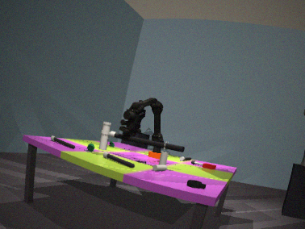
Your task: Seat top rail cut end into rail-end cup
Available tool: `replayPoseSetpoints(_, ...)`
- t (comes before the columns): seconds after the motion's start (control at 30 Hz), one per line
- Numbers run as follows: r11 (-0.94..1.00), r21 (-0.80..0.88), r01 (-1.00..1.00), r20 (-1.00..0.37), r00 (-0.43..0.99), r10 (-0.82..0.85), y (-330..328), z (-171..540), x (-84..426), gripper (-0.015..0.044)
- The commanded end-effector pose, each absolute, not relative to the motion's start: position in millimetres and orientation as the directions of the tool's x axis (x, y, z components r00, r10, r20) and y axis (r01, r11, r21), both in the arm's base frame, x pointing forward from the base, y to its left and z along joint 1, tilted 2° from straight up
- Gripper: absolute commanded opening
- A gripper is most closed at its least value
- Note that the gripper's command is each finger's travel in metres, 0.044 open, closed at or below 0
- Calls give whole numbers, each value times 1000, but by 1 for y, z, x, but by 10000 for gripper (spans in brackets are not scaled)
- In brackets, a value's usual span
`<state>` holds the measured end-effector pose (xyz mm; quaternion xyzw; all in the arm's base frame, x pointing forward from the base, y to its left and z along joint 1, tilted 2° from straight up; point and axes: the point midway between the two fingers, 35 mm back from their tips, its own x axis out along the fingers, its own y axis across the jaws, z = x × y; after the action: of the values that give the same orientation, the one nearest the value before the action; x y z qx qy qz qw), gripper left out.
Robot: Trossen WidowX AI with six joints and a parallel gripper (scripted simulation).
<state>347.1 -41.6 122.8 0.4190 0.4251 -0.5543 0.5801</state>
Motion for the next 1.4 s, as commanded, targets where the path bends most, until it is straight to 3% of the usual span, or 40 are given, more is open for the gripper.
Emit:
replayPoseSetpoints(0.0, 35, 28, 999, -954, 37, -298, -48, 129, 351, 0)
replayPoseSetpoints(0.6, 35, 11, 999, -957, 21, -288, -49, 124, 348, 0)
replayPoseSetpoints(1.17, 36, 11, 999, -958, 20, -285, -29, 143, 347, 440)
replayPoseSetpoints(1.37, 36, 10, 999, -959, 20, -284, -9, 163, 343, 440)
